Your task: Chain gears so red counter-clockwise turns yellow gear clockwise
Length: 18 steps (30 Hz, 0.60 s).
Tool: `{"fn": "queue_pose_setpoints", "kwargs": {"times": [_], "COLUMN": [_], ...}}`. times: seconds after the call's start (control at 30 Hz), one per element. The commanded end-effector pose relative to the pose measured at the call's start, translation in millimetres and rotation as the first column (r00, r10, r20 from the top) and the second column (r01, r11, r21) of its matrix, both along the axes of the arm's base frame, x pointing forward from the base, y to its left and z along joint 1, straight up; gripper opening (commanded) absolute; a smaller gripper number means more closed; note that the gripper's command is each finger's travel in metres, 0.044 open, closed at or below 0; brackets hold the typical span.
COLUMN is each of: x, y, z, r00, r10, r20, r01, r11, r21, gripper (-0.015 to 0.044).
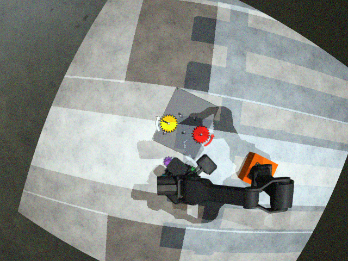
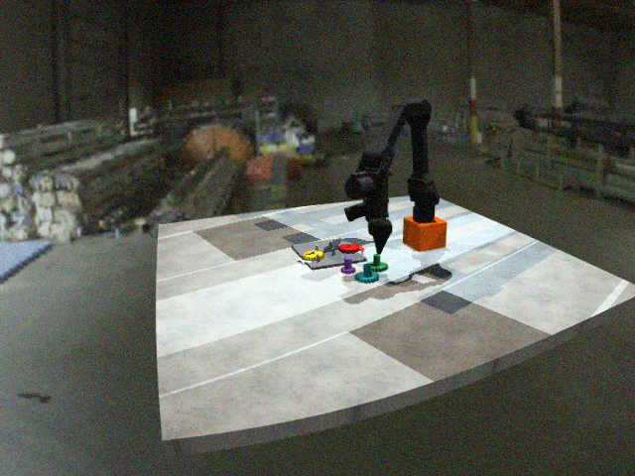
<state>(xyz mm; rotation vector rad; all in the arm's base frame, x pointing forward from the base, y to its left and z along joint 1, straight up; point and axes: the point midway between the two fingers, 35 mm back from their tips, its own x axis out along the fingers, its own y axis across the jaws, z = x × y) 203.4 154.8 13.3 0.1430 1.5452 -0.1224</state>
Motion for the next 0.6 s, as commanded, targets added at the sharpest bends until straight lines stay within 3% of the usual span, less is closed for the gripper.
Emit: {"fn": "queue_pose_setpoints", "kwargs": {"times": [0.0, 0.57], "x": [-0.4, 0.1], "y": [-0.2, -0.2], "z": [-5.9, -31.8], "r00": [1.0, 1.0], "r10": [-0.004, -0.004], "r20": [0.001, 0.001], "r01": [0.004, 0.004], "r11": [1.0, 1.0], "r21": [-0.004, -0.004], "gripper": [0.044, 0.044]}}
